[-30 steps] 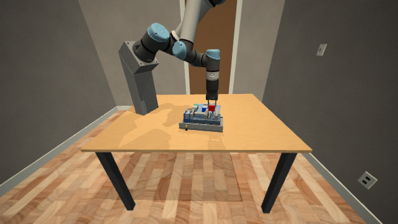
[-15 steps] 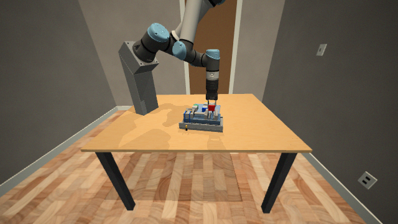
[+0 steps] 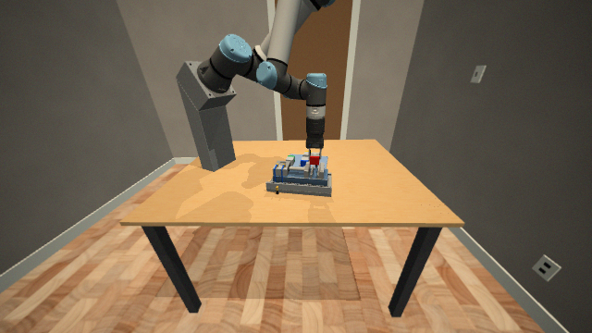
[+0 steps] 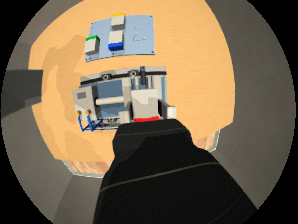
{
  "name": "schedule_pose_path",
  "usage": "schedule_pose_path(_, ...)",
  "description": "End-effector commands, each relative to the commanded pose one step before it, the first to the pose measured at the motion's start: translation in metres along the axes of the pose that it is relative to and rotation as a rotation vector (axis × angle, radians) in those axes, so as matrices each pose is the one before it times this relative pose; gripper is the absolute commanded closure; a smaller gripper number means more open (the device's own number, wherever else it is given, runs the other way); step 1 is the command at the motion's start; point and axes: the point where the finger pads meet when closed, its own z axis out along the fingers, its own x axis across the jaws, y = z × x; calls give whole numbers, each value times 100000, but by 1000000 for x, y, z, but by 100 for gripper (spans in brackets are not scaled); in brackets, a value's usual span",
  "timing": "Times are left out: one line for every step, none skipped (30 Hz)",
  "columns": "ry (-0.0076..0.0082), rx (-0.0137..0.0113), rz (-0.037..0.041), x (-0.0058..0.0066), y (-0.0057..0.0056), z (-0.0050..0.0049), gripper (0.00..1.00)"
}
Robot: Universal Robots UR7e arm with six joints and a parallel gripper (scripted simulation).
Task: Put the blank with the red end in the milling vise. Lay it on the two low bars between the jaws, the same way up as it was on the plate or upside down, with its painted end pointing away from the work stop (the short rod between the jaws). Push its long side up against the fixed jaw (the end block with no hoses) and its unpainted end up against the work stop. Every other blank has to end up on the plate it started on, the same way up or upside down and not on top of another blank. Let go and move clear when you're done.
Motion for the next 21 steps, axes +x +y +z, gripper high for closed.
schedule_pose_path(115, -43, -44, 121, -557, -348, 100)
schedule_pose_path(0, 0, 0, 0, 0, 0, 100)
schedule_pose_path(0, 0, 0, 0, 0, 0, 100)
schedule_pose_path(0, 0, 0, 0, 0, 0, 100)
schedule_pose_path(0, 0, 0, 0, 0, 0, 100)
schedule_pose_path(0, 0, 0, 0, 0, 0, 100)
schedule_pose_path(0, 0, 0, 0, 0, 0, 100)
schedule_pose_path(0, 0, 0, 0, 0, 0, 100)
schedule_pose_path(0, 0, 0, 0, 0, 0, 100)
schedule_pose_path(0, 0, 0, 0, 0, 0, 100)
schedule_pose_path(0, 0, 0, 0, 0, 0, 100)
schedule_pose_path(0, 0, 0, -144, -266, 5992, 100)
schedule_pose_path(0, 0, 0, -158, -290, 5991, 100)
schedule_pose_path(0, 0, 0, -158, -290, 5991, 100)
schedule_pose_path(0, 0, 0, -158, -290, 5991, 100)
schedule_pose_path(0, 0, 0, -158, -290, 5991, 100)
schedule_pose_path(0, 0, 0, 0, 0, 0, 100)
schedule_pose_path(0, 0, 0, 0, 0, 0, 100)
schedule_pose_path(0, 0, 0, 0, 0, 0, 100)
schedule_pose_path(0, 0, 0, 0, 0, 0, 100)
schedule_pose_path(0, 0, 0, 0, 0, 0, 100)
